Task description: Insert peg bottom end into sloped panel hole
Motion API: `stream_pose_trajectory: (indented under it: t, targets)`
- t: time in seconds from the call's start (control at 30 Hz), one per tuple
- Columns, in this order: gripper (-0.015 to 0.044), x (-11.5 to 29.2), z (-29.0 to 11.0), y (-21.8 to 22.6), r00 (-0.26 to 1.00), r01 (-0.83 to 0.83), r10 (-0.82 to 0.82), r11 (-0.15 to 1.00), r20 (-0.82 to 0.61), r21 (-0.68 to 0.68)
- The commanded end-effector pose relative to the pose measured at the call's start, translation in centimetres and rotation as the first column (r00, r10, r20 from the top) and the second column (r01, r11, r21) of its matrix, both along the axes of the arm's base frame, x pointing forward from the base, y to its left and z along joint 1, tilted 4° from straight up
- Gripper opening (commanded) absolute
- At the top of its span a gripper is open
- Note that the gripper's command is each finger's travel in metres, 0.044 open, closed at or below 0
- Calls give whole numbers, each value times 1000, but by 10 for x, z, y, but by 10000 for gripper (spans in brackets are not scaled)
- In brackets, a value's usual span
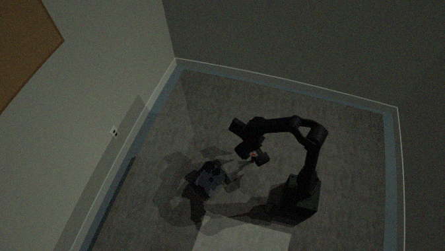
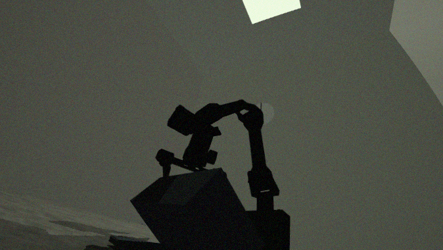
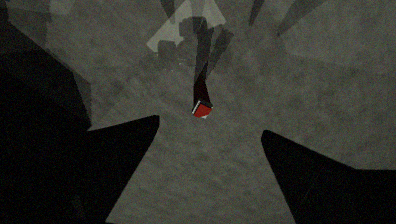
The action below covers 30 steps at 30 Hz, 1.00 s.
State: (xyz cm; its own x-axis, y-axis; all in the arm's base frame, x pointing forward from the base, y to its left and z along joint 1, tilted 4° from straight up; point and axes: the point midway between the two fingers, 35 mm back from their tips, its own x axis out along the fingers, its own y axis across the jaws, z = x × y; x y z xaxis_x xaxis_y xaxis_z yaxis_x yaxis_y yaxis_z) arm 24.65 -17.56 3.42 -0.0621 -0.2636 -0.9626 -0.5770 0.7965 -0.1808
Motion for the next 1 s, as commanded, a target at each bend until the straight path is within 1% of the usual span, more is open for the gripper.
stream_pose_trajectory:
  t: [0.0,0.23,0.57,0.97]
  targets:
    - [440,0,3,1,988,139,-143,988,59,69]
    - [440,-2,5,3,934,323,-344,929,98,181]
    - [440,-2,4,3,932,328,-349,927,98,184]
    - [440,0,-15,0,932,328,-349,927,98,184]
